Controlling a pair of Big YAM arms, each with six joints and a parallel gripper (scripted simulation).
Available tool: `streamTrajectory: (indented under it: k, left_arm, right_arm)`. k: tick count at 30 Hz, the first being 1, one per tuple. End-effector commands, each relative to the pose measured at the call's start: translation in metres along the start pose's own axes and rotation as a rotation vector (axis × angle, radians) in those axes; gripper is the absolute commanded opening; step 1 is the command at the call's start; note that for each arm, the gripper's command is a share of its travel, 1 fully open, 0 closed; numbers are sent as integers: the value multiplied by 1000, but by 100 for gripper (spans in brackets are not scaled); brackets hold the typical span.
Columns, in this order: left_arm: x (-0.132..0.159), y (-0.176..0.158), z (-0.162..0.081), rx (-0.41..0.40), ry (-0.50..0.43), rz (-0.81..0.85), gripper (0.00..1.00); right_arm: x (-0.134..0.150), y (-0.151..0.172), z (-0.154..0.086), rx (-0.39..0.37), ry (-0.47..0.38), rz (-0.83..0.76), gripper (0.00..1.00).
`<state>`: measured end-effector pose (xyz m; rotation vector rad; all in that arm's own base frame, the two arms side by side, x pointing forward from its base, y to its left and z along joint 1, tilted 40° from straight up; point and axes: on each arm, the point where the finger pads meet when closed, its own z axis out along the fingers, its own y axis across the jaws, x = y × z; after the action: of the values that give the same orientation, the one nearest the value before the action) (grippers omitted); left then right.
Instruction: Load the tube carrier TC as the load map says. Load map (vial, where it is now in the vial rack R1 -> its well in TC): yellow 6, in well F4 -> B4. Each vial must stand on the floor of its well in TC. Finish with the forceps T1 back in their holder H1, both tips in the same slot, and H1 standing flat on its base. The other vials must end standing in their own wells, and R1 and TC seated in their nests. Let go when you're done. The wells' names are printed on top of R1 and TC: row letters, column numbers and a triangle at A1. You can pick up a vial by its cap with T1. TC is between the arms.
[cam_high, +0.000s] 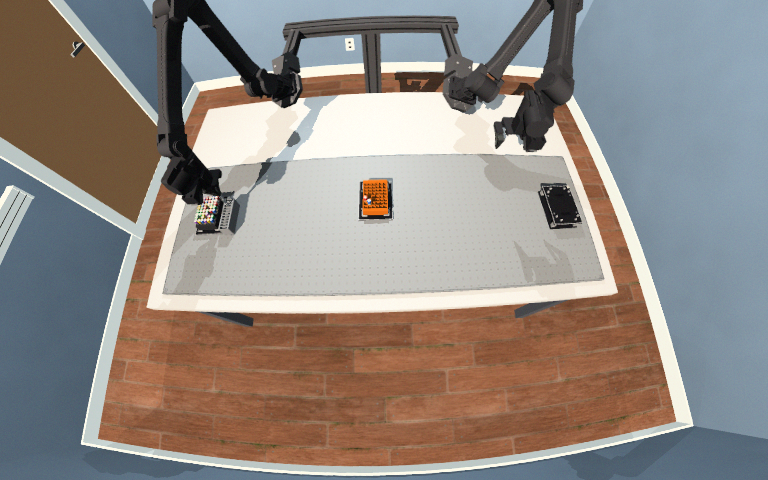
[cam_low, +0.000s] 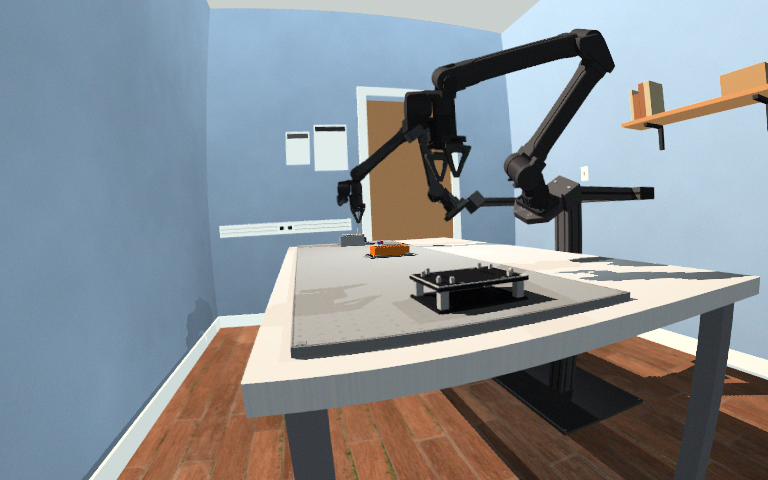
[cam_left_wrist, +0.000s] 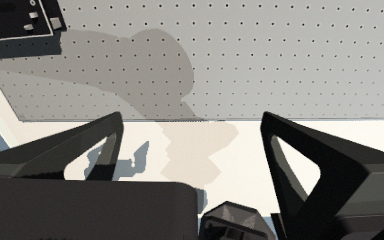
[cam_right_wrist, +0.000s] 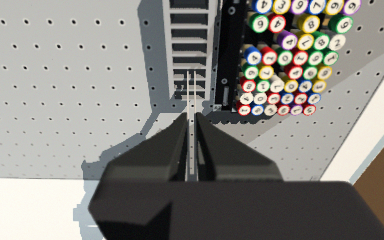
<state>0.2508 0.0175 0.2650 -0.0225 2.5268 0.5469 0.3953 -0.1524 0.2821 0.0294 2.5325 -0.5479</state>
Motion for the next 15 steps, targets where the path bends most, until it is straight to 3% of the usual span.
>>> streamTrajectory:
  k: [1, 15]
  left_arm:
    - [-10, 1, -9, 3, -24, -21, 100]
    - [-10, 1, -9, 3, -24, -21, 100]
  right_arm:
    - [-26, -7, -29, 13, -64, 13, 7]
    - [-26, -8, -39, 14, -68, 14, 7]
